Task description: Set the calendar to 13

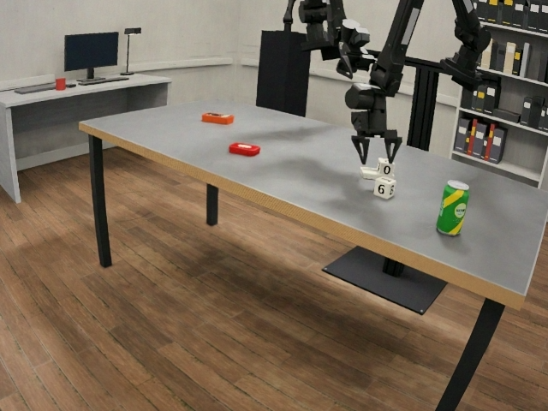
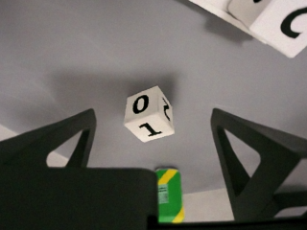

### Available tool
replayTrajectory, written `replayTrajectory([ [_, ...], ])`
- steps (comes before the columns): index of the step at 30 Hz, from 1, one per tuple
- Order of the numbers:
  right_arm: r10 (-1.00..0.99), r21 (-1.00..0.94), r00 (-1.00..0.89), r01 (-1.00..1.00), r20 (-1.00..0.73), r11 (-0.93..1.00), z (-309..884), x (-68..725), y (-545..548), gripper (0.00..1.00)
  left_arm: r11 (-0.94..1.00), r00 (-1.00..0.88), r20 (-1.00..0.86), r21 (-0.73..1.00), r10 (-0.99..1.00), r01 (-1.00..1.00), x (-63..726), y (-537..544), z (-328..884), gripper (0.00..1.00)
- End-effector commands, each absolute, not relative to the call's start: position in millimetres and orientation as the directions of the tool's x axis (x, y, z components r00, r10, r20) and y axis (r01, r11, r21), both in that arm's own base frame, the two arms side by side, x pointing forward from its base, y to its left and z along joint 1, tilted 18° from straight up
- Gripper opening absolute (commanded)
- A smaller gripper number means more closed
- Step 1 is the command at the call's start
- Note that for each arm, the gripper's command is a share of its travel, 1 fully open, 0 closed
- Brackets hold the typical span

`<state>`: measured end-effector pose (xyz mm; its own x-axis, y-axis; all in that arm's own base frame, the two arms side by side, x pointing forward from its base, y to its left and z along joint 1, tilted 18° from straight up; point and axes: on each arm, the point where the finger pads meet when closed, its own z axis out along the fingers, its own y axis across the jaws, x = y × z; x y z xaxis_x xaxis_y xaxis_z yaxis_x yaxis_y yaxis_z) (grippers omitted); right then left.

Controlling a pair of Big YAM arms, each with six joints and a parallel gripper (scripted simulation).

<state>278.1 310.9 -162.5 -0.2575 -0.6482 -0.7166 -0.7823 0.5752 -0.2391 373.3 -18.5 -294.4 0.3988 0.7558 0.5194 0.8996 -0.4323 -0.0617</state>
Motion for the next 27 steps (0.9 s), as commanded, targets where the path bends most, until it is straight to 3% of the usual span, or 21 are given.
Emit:
replayTrajectory([
  [1,-0.641,-0.239,-0.257,-0.778,-0.723,0.581,-160.1,281.9,312.0,1.00,-0.274,0.222,0.528,0.020,0.820,0.962,384.5,-12.0,-286.9,1.00],
  [11,-0.641,-0.239,-0.257,-0.778,-0.723,0.581,-160.1,281.9,312.0,1.00,0.134,-0.194,0.498,0.154,0.845,0.979,397.3,0.6,-279.1,1.00],
  [14,-0.641,-0.239,-0.257,-0.778,-0.723,0.581,-160.1,281.9,312.0,1.00,0.174,-0.236,0.494,0.169,0.837,0.970,398.1,2.1,-278.4,1.00],
  [27,-0.641,-0.239,-0.257,-0.778,-0.723,0.581,-160.1,281.9,312.0,1.00,0.641,-0.699,0.381,0.289,0.605,0.712,412.1,20.4,-271.0,1.00],
])
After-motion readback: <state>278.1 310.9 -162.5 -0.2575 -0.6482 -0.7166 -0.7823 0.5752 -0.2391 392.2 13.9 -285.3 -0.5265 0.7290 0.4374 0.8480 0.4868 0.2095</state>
